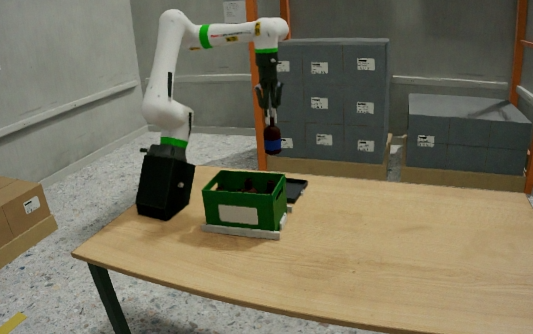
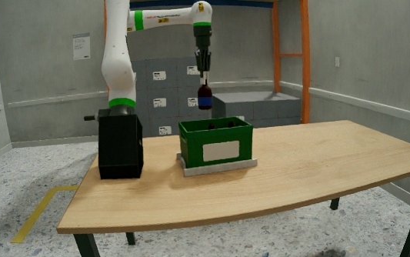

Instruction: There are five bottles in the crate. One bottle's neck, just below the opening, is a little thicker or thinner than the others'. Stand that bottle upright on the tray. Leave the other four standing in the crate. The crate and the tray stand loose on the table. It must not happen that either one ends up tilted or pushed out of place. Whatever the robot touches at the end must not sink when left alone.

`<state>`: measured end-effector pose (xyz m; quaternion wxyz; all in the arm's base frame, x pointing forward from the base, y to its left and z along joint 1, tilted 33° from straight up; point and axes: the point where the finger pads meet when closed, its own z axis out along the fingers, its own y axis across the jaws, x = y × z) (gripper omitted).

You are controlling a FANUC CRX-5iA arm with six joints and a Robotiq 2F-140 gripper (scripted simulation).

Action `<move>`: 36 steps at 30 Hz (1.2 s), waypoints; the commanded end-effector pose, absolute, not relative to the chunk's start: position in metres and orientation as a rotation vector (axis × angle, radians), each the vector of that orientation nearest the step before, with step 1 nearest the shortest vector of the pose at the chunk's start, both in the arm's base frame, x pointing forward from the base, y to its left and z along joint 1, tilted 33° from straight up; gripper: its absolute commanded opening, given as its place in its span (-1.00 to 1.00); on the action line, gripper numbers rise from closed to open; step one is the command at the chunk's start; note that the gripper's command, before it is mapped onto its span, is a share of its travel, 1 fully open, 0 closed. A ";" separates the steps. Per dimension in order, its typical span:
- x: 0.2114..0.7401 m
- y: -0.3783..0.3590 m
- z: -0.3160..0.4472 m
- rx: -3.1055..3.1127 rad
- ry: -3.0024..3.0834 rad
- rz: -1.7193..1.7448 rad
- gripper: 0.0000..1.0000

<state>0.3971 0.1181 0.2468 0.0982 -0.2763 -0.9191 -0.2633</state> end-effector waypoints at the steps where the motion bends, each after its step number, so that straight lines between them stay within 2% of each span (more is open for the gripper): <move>1: 0.397 0.118 0.247 -0.818 -2.721 -0.780 -0.80; 36: 0.397 0.130 0.228 -0.818 -2.721 -0.780 -0.80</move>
